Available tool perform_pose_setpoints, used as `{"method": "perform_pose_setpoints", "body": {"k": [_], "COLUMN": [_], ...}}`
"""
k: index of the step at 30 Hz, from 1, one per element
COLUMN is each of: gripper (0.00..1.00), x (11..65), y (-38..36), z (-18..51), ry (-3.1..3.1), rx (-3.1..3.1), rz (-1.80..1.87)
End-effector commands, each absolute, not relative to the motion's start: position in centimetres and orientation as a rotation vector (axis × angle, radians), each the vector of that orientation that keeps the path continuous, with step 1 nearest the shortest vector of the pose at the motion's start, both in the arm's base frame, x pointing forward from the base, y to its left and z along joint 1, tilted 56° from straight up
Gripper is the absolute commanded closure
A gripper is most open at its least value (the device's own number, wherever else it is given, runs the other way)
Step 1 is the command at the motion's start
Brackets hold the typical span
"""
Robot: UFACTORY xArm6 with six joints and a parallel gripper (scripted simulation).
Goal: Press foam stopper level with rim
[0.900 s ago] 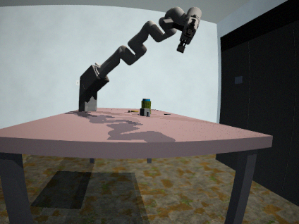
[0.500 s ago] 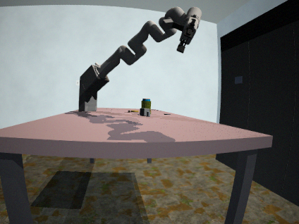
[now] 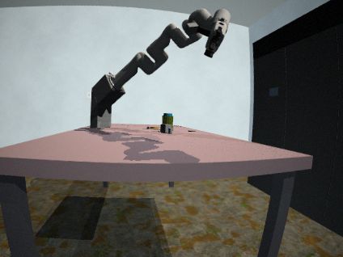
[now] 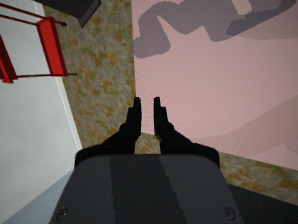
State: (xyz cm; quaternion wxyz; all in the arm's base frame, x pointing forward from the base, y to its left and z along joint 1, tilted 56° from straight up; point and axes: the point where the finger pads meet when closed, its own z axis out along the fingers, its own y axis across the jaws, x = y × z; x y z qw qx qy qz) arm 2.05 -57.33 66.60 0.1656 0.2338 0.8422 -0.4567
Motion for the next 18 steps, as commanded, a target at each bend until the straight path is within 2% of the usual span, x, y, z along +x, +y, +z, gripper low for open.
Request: {"method": "perform_pose_setpoints", "body": {"k": [1, 18], "gripper": [1.00, 1.00], "x": [2.6, 7.7], "y": [-56.5, -49.4], "z": [66.2, 58.9], "ry": [2.402, 2.458], "rx": [0.628, 0.261], "rz": [-1.318, -1.401]}}
